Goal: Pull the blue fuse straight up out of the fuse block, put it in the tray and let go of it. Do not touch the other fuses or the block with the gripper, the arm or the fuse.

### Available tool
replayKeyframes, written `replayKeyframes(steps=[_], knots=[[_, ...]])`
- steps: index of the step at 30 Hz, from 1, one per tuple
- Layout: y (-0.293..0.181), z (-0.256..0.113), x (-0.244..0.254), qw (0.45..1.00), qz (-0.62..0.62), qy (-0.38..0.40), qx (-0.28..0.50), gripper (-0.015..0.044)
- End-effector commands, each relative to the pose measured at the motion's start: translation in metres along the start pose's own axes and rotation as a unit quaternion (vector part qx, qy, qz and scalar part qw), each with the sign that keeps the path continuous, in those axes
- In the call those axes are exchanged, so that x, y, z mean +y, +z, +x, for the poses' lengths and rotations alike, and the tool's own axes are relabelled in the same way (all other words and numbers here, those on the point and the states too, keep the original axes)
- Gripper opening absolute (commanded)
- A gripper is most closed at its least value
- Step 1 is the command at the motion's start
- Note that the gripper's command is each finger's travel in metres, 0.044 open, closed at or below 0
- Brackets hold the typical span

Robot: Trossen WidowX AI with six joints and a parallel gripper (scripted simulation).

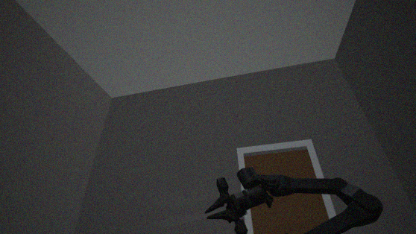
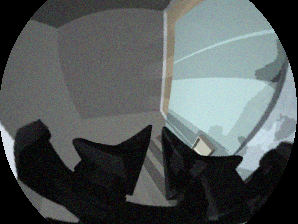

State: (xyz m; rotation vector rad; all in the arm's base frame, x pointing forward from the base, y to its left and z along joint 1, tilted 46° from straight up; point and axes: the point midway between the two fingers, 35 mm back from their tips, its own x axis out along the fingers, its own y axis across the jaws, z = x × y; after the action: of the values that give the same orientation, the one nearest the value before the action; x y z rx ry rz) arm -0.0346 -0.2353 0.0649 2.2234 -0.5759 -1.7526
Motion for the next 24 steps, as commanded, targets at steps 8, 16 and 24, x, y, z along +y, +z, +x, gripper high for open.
replayKeyframes(steps=[8,16,24], knots=[[-0.131,0.028,-0.029,0.907,-0.351,-0.13,0.193,0.0066],[-0.214,0.027,-0.094,0.725,-0.579,-0.201,0.315,0.0066],[-0.276,0.002,-0.186,0.48,-0.713,-0.253,0.444,0.0066]])
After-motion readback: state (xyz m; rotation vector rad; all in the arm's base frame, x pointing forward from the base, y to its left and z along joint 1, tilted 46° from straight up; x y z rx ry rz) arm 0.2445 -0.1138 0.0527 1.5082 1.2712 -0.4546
